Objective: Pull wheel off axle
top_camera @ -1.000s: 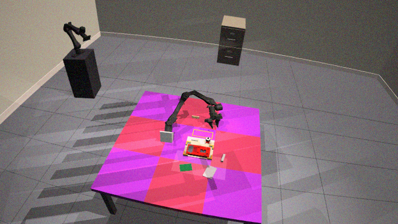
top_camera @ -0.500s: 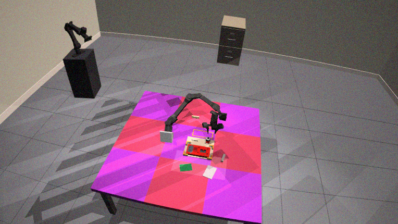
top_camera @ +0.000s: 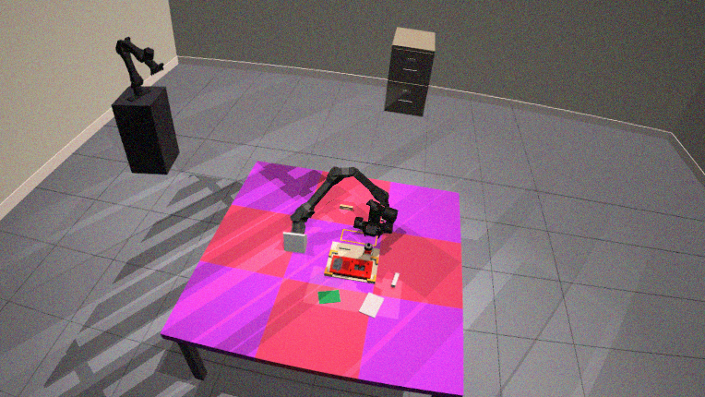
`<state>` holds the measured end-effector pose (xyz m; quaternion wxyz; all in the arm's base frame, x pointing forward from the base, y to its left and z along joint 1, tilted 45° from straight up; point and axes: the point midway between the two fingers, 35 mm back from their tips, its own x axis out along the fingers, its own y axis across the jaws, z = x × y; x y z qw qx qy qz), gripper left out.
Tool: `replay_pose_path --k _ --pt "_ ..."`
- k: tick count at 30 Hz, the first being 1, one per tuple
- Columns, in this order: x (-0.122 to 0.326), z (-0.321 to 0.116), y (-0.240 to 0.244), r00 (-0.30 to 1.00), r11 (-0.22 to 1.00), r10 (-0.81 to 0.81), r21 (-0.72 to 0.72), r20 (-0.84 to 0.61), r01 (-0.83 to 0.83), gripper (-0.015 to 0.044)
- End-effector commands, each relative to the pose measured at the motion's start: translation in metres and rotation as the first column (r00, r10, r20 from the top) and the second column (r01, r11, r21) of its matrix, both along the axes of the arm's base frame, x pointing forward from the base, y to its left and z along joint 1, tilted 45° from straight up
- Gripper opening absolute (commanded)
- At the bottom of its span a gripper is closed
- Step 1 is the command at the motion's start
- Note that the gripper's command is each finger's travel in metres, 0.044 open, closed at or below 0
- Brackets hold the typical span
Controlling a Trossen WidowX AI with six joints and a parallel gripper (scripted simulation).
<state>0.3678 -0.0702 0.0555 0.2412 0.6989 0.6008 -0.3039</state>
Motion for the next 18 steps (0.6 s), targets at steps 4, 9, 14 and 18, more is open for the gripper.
replay_pose_path --k 4,9,14,18 --pt "-0.01 -0.002 -0.001 1.0 1.0 -0.006 0.009 -0.003 0.006 0.03" --pt "-0.008 -0.011 0.008 1.0 1.0 -0.006 0.009 -0.003 0.006 0.03" --pt "-0.003 -0.032 0.028 1.0 1.0 -0.007 0.009 -0.002 0.007 0.03" --pt "-0.002 -0.048 0.045 1.0 1.0 -0.006 0.011 -0.002 0.006 0.03"
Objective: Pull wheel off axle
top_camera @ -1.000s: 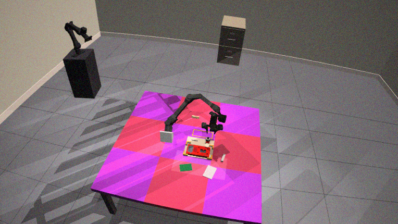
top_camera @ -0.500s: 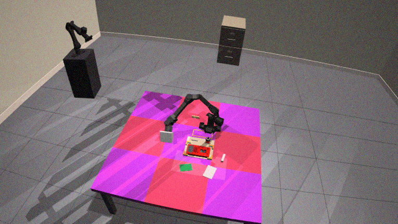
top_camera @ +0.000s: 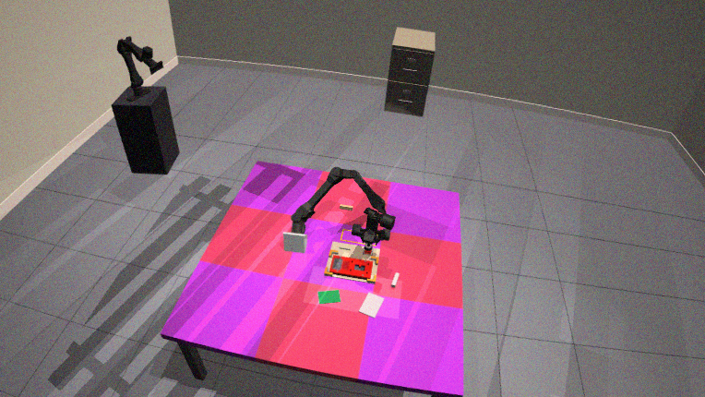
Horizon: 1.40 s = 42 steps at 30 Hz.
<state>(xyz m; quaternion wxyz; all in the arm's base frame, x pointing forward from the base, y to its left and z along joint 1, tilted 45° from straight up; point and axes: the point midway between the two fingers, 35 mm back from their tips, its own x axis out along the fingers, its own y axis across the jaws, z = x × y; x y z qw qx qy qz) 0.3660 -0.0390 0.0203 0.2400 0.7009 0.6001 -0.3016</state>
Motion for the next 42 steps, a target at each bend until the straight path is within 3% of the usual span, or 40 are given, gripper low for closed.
replay_pose_path --k 1,6,10,18,24,42 --pt "-0.0003 -0.0152 0.0165 1.0 1.0 -0.003 0.007 -0.005 0.003 0.03" --pt "-0.0005 -0.0184 0.0202 1.0 1.0 -0.003 0.008 -0.005 0.003 0.03" --pt "-0.0007 -0.0152 0.0185 1.0 1.0 0.007 0.005 -0.005 -0.007 0.0195" --pt "-0.0007 -0.0152 0.0185 1.0 1.0 0.007 0.005 -0.005 -0.007 0.0142" --pt "-0.0007 -0.0145 0.0177 1.0 1.0 0.006 0.005 -0.005 -0.006 0.0" --pt "-0.001 -0.0104 0.0134 1.0 1.0 0.005 0.005 -0.005 -0.005 0.0"
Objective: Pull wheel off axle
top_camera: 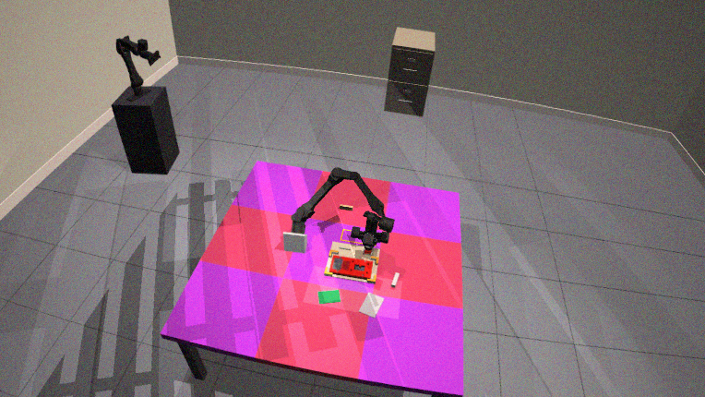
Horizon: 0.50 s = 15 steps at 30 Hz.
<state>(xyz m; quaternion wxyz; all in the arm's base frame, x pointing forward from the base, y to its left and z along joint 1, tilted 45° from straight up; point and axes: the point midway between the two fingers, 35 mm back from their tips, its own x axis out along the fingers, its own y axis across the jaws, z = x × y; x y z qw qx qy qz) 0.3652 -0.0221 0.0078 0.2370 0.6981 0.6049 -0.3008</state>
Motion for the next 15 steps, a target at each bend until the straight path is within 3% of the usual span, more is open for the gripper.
replay_pose_path --k 1,15 --pt "-0.0002 0.0024 -0.0038 1.0 1.0 -0.004 -0.002 0.001 0.004 0.0" --pt "-0.0005 0.0055 -0.0071 1.0 1.0 -0.005 -0.002 0.001 0.005 0.0"
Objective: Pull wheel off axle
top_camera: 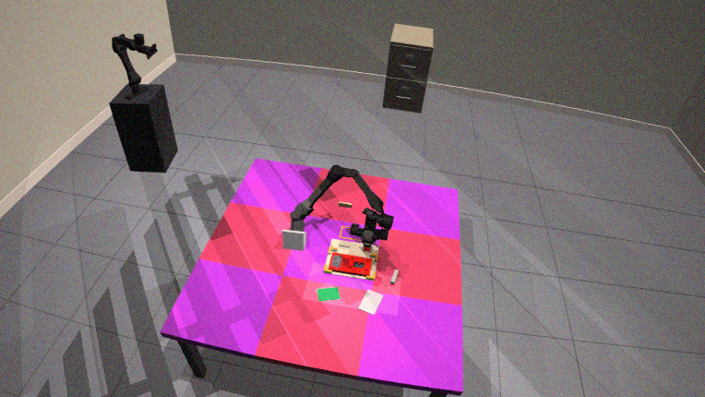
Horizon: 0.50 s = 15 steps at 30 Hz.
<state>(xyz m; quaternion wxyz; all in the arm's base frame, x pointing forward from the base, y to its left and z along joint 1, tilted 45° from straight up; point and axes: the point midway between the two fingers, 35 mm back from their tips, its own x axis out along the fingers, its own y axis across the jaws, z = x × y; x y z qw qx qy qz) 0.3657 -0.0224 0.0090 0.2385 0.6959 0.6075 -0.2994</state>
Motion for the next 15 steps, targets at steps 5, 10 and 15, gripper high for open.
replay_pose_path --k 5,10,15 --pt "-0.0012 0.0054 -0.0079 1.0 1.0 -0.013 -0.002 0.0 0.013 0.0" --pt "-0.0014 0.0066 -0.0091 1.0 1.0 -0.014 -0.002 0.0 0.014 0.0" --pt "-0.0015 0.0077 -0.0103 1.0 1.0 -0.014 -0.002 0.0 0.014 0.0"
